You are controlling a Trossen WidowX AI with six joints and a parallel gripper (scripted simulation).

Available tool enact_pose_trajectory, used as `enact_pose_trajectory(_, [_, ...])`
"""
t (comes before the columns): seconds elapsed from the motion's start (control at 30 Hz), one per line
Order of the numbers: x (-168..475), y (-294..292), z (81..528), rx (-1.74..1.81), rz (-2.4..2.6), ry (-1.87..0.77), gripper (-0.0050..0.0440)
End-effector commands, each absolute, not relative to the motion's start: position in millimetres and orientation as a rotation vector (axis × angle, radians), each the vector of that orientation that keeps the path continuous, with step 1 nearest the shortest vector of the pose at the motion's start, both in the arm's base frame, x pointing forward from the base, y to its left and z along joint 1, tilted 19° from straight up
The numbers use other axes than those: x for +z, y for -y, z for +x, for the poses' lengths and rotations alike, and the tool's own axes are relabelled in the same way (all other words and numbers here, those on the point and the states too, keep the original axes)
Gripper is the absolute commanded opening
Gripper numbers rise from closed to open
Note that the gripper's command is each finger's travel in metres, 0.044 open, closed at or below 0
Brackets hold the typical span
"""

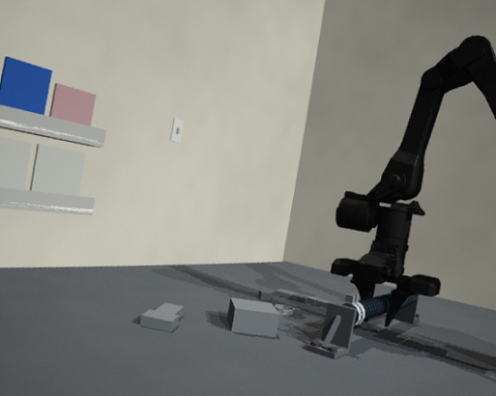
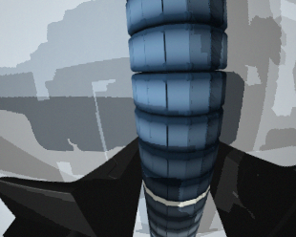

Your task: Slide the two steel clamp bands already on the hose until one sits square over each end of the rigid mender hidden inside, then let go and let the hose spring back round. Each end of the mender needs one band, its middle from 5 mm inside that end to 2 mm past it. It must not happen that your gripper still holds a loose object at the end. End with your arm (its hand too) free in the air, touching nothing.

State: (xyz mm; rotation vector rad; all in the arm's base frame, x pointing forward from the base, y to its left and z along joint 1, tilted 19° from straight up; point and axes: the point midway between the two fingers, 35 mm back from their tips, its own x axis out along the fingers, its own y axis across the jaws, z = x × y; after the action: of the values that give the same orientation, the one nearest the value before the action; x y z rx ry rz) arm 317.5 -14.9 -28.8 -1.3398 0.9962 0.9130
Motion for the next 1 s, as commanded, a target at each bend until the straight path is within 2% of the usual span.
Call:
enact_pose_trajectory(0.0, [-29.5,14.8,317.4,0.916,-1.34,-0.995,0.0264])
enact_pose_trajectory(0.1, [-29.5,14.8,317.4,0.916,-1.34,-0.995,0.0336])
enact_pose_trajectory(0.17, [-29.5,14.8,317.4,0.916,-1.34,-0.995,0.0336])
enact_pose_trajectory(0.3, [-29.5,14.8,317.4,0.916,-1.34,-0.995,0.0432])
enact_pose_trajectory(0.33, [-29.5,14.8,317.4,0.916,-1.34,-0.995,0.044])
enact_pose_trajectory(0.53, [12.2,62.3,301.3,0.916,-1.34,-0.995,0.044])
enact_pose_trajectory(0.97, [14.0,64.3,300.3,0.916,-1.34,-0.995,0.044])
